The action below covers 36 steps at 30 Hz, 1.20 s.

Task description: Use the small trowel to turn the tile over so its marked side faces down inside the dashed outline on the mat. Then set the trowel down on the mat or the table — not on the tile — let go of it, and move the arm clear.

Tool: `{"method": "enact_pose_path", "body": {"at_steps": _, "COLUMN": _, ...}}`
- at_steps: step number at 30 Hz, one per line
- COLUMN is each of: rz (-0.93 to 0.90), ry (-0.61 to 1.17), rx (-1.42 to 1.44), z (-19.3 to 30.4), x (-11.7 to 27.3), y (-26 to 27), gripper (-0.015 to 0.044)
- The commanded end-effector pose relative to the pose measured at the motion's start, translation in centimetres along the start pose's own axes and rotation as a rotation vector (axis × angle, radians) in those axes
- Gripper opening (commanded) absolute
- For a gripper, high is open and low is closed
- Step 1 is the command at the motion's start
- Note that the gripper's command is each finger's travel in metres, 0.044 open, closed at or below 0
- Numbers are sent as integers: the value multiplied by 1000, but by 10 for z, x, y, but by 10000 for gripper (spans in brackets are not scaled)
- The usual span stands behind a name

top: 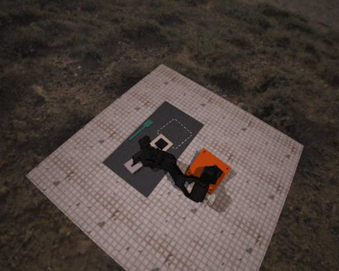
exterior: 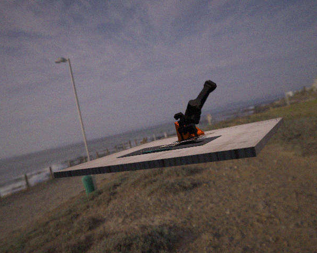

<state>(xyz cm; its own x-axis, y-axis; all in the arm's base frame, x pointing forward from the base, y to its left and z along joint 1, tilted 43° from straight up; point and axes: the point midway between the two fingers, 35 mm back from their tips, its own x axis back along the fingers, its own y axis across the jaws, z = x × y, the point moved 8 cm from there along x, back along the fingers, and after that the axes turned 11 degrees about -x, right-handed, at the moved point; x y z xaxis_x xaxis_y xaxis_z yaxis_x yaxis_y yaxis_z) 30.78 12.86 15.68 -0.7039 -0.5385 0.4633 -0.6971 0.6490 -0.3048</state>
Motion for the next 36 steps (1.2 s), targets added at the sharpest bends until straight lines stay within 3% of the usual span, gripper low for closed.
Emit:
{"method": "enact_pose_path", "body": {"at_steps": 1, "rz": 19, "ry": 0, "rx": -6, "z": 1, "x": -3, "y": 1, "gripper": 0}}
{"method": "enact_pose_path", "body": {"at_steps": 36, "rz": 19, "ry": 2, "rx": -6, "z": 41, "x": -11, "y": 2, "gripper": 0}}
